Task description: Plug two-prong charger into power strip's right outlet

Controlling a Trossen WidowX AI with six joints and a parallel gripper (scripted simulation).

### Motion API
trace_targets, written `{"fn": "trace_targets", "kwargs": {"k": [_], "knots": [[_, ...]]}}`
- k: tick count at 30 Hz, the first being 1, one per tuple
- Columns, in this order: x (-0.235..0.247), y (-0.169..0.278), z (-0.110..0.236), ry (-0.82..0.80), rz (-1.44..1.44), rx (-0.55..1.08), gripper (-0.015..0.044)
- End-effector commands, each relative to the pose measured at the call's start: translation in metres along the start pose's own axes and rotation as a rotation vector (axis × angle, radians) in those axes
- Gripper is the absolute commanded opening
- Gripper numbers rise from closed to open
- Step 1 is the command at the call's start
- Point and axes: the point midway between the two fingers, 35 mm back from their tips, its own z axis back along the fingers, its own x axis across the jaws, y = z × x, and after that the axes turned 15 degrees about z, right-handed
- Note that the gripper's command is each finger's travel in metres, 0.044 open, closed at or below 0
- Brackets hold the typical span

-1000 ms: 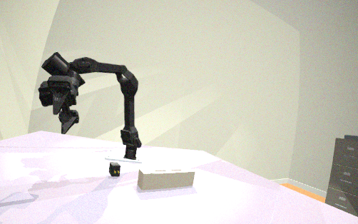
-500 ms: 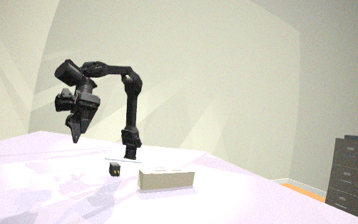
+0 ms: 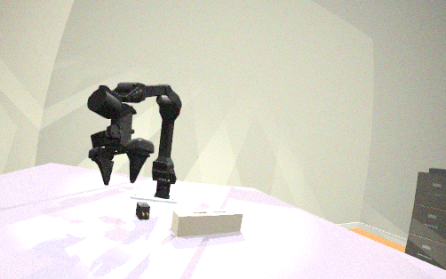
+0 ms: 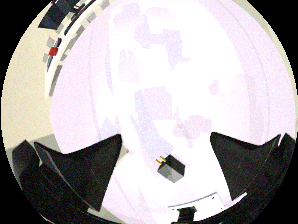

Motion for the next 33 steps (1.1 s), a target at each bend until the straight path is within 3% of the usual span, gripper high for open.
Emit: {"fn": "trace_targets", "kwargs": {"k": [1,25,33], "knots": [[0.006,0.015,-0.006,0.029,0.119,0.054,0.0440],[0.030,0.099,-0.023,0.131,0.910,0.380,0.0440],[0.030,0.102,-0.024,0.132,0.933,0.390,0.0440]]}}
